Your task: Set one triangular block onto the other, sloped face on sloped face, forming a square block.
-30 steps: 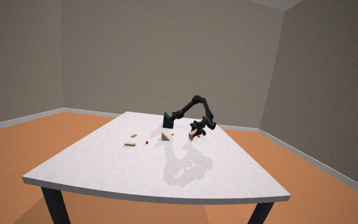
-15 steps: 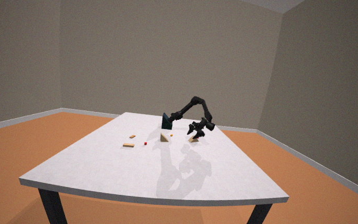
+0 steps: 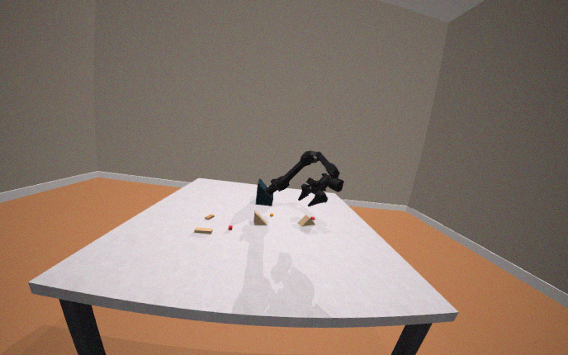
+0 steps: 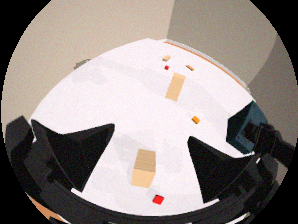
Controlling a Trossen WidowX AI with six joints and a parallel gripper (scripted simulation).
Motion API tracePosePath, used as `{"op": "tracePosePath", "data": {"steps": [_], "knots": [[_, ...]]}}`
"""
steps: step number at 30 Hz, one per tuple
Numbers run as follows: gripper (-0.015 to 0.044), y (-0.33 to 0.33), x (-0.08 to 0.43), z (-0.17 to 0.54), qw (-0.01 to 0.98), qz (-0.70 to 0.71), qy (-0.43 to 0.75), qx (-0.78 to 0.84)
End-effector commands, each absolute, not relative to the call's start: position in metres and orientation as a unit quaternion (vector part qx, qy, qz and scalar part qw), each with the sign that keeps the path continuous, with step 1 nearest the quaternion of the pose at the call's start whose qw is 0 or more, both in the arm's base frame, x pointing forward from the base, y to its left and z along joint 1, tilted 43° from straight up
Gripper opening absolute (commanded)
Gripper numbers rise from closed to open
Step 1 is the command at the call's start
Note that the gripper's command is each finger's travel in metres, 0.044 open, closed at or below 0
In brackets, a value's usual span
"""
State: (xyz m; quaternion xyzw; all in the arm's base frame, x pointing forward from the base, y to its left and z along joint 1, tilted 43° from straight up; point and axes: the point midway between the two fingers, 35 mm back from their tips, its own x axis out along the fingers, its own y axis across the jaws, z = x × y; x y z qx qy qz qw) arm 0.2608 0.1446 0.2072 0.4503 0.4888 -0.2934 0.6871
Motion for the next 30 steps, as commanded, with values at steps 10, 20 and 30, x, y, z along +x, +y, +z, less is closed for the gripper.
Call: {"op": "tracePosePath", "data": {"steps": [10,20,30], "knots": [[0.0440,0.144,0.243,0.164,0.496,-0.205,0.741,0.404],[0.0440,0.145,0.268,0.176,0.274,-0.005,0.795,0.541],[0.0440,0.154,0.267,0.170,0.277,-0.007,0.794,0.541]]}}
